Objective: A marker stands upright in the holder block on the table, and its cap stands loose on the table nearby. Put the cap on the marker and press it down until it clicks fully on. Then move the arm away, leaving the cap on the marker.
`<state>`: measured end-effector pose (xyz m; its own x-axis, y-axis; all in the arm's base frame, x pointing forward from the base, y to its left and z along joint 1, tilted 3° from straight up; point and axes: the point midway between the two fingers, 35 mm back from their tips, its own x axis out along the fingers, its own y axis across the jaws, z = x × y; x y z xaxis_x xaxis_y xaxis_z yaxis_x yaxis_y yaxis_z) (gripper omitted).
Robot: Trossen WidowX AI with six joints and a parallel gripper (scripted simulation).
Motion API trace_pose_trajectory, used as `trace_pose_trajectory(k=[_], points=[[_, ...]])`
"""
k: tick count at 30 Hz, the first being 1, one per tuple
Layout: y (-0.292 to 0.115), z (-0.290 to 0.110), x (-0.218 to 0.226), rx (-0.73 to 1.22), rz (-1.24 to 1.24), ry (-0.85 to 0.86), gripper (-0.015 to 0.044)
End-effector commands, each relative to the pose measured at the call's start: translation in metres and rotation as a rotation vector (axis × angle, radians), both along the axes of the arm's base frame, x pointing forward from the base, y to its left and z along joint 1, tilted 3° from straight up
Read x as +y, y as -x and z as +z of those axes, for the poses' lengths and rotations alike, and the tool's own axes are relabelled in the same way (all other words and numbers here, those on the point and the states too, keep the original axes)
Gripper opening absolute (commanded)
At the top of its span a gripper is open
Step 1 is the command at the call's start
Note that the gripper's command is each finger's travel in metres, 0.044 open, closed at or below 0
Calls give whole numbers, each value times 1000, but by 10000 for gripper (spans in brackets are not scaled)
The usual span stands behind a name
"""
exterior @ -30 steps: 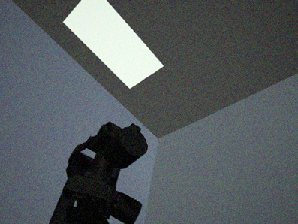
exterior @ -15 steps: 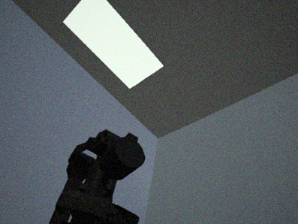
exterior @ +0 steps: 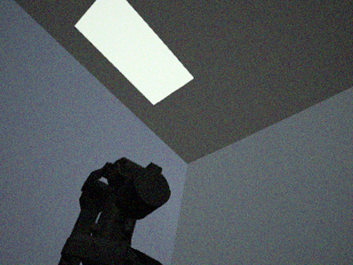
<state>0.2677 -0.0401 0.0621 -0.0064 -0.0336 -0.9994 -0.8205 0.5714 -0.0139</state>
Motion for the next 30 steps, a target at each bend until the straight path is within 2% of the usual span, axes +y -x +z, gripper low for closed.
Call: trace_pose_trajectory(k=[1, 25, 30], points=[[1, -2, -1, 4, 3, 3, 0], [1, -2, -1, 4, 3, 3, 0], [1, -1, 0, 1, 2, 1, 131]])
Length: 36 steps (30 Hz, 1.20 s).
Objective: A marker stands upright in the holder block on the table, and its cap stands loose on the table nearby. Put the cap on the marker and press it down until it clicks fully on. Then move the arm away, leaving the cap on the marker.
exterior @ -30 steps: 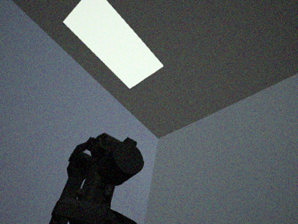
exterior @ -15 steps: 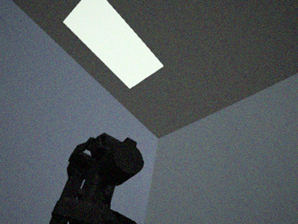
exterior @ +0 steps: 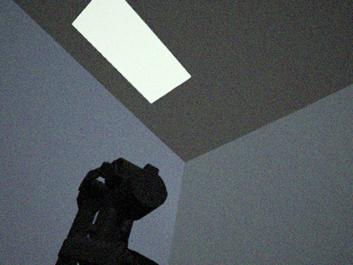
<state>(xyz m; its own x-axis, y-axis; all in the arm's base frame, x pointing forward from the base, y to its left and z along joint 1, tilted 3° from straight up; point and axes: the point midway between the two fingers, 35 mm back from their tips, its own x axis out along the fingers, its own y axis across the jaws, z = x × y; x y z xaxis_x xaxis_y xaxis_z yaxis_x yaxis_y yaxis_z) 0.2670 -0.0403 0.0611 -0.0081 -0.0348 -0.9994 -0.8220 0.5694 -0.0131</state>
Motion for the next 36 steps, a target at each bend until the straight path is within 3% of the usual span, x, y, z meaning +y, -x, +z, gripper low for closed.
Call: trace_pose_trajectory(k=[1, 12, 15, 20, 24, 27, 34, 36], points=[[0, 0, 0, 0, 0, 0, 157], [0, 0, 0, 0, 0, 0, 440], [-2, 10, 0, 0, 0, 0, 440], [-1, 73, 3, 0, 0, 0, 440], [-1, 75, 3, 0, 0, 0, 440], [-1, 74, 3, -4, -139, 1, 361], [0, 67, 2, -27, -794, 9, 177], [0, 66, 2, -29, -856, 10, 125]])
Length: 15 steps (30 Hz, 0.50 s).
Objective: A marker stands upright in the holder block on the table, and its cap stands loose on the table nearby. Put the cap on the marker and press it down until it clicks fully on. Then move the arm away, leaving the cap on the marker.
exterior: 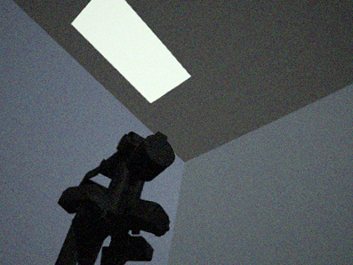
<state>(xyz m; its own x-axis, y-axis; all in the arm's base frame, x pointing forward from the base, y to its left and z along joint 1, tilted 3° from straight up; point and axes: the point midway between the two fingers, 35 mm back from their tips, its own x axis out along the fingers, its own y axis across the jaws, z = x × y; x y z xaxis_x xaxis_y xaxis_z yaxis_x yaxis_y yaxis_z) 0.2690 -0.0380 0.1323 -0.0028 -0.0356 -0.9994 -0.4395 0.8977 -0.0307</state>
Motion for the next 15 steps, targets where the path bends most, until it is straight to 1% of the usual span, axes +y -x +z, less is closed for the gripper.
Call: trace_pose_trajectory(k=[1, 5, 15], points=[[2, -5, 0, -5, -346, 3, 99], [2, -5, 0, -5, -346, 3, 0], [2, -5, 0, -5, -346, 3, 0]])
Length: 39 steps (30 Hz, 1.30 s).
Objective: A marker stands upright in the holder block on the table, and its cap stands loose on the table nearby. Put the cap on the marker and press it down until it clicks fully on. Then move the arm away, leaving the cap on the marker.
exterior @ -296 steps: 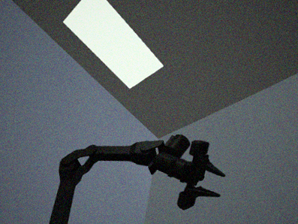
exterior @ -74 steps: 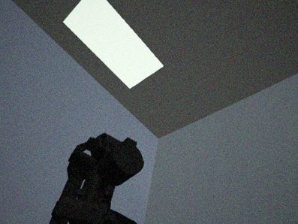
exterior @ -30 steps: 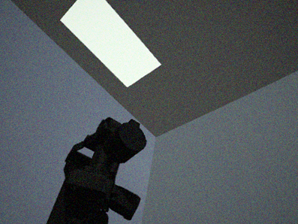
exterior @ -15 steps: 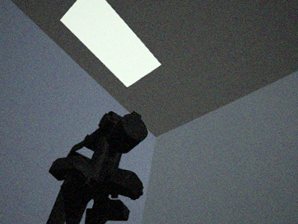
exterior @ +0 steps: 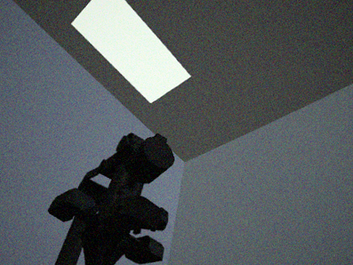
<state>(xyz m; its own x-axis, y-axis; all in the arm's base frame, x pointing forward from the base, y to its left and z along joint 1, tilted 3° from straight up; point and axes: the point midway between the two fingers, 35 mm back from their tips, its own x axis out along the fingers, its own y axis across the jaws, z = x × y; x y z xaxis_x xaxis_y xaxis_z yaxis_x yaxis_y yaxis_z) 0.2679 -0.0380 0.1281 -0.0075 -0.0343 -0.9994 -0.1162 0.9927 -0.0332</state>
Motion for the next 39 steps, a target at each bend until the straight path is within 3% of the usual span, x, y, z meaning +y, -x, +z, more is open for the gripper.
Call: trace_pose_trajectory(k=[1, 30, 39], points=[[0, -2, 0, 2, -8, 3, 0], [0, -42, -2, 2, -8, 3, 0], [-3, -28, -2, -10, -9, 2, 0]])
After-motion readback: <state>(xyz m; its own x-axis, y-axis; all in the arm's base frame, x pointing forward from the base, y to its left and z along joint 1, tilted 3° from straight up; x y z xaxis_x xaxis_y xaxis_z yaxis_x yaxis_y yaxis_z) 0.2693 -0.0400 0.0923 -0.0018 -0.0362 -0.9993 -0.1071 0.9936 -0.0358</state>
